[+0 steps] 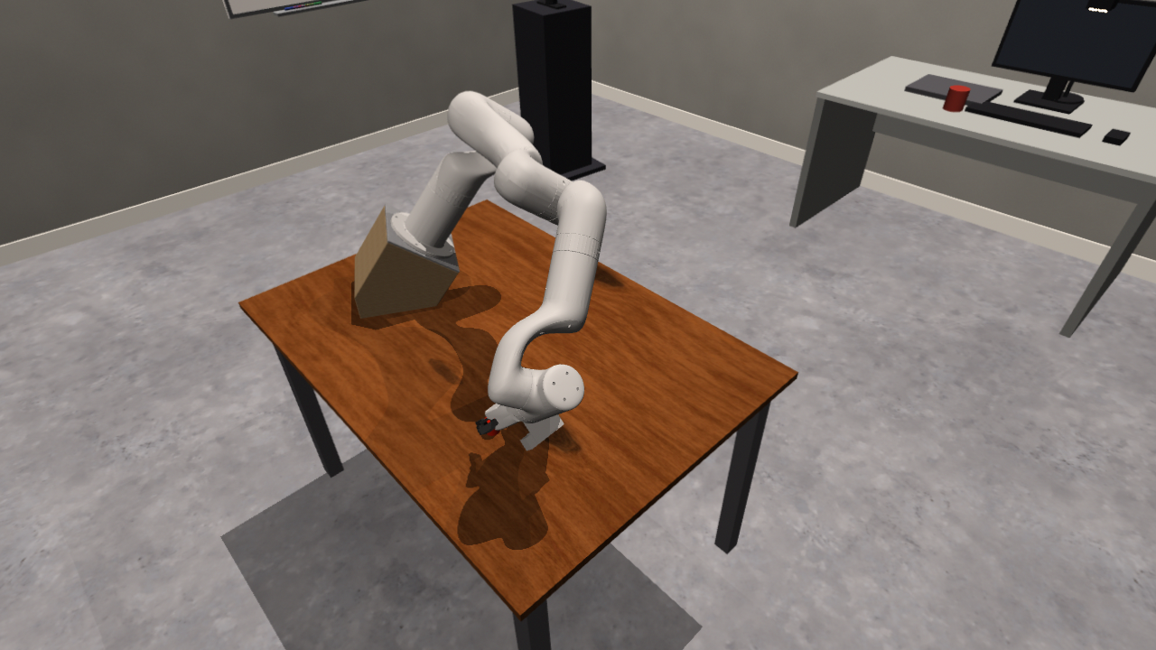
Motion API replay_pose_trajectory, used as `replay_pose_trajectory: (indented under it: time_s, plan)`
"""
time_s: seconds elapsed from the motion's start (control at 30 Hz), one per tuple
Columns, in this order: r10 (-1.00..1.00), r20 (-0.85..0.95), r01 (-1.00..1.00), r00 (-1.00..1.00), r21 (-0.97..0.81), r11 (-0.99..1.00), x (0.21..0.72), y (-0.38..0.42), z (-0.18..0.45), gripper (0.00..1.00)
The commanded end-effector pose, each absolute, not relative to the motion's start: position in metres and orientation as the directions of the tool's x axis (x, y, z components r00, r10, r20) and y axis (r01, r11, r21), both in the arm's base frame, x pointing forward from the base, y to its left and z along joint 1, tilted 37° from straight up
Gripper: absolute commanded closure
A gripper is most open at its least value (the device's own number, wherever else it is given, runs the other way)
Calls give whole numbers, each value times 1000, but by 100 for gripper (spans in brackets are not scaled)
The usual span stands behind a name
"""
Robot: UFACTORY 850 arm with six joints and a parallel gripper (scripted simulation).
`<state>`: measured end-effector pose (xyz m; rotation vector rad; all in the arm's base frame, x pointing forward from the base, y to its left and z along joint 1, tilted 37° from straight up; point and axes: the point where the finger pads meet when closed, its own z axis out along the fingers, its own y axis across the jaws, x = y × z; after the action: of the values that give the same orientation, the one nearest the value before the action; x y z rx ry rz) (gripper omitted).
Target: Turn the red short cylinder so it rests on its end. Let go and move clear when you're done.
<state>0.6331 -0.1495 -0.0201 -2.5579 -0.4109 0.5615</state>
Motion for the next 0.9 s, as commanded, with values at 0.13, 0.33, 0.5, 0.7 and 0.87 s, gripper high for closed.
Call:
replay_pose_trajectory:
  time_s: [0.13, 0.33, 0.5, 0.7, 0.87]
  plan:
    - [380, -310, 182, 871, -516, -837, 638, -165, 6, 0]
    - [380, -310, 182, 871, -516, -837, 640, -171, 16, 0]
    - [380, -310, 182, 871, -516, -837, 641, -173, 21, 0]
    - [380, -310, 182, 871, -516, -837, 641, -174, 22, 0]
    - [380, -310, 182, 871, -516, -837, 641, -174, 22, 0]
